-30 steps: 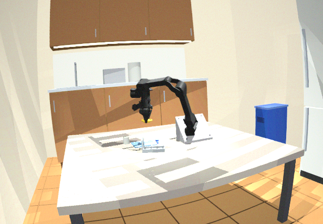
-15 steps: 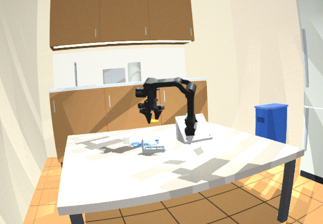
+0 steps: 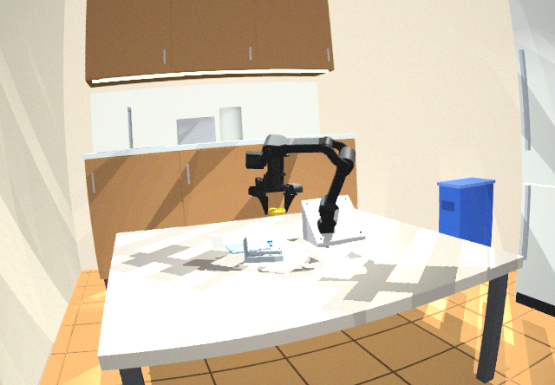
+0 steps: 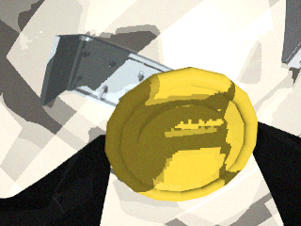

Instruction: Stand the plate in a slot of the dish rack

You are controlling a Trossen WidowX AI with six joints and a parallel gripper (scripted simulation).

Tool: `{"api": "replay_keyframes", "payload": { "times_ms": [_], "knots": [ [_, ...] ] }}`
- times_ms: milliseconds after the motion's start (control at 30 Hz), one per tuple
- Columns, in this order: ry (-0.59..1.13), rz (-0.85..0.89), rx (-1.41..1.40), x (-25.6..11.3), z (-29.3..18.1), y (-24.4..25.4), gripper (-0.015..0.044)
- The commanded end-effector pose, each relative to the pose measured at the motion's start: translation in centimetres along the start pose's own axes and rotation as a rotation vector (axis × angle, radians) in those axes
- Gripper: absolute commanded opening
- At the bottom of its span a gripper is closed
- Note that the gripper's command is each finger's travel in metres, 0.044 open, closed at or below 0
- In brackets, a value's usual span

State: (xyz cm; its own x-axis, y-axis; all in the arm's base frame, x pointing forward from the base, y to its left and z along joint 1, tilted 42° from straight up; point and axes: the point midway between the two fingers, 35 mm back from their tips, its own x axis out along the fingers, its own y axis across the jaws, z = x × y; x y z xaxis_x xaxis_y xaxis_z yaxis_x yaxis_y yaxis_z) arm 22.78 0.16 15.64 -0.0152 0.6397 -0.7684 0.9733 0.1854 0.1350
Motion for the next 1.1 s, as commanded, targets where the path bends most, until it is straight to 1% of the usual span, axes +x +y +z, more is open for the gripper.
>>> {"api": "replay_keyframes", "payload": {
  "times_ms": [0, 267, 367, 633, 1067],
  "knots": [
    [0.002, 0.009, 0.153, 0.2, -1.8, -1.0, 0.0],
    [0.007, 0.016, 0.428, 0.7, -4.4, -3.0, 0.0],
    [0.008, 0.017, 0.479, 0.8, -4.8, -3.4, 0.0],
    [-0.005, 0.009, 0.471, 1.0, -4.8, -3.5, 0.0],
    [-0.254, -0.11, 0.311, 4.1, -3.1, -5.3, 0.0]
  ]
}}
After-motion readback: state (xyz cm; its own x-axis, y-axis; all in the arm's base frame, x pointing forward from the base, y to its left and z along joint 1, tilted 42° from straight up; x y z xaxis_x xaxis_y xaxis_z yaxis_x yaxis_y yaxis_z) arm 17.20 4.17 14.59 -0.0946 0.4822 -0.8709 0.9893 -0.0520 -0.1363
